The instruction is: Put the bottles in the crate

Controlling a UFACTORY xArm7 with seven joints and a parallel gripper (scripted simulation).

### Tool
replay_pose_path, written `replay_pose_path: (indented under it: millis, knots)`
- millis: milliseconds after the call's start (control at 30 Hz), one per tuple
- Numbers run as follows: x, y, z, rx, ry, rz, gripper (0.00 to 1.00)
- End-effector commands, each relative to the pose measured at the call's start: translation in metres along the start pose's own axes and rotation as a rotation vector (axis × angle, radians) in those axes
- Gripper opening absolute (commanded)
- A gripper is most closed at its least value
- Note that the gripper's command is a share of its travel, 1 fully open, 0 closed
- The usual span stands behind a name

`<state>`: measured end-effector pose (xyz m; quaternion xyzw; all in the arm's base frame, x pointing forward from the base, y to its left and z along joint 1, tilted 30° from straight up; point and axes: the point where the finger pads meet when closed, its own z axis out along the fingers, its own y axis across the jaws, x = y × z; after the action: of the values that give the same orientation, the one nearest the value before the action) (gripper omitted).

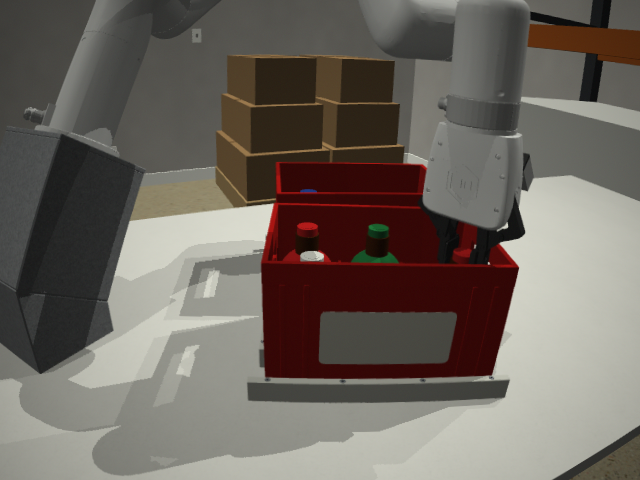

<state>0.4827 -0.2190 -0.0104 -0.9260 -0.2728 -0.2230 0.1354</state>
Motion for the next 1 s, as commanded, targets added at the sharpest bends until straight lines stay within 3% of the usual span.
replay_pose_path:
  millis: [0, 967]
  knots:
    - [0.000, 0.002, -0.009, -0.006, 0.001, 0.000, 0.00]
    - [0.000, 0.002, -0.051, -0.006, 0.001, 0.000, 0.00]
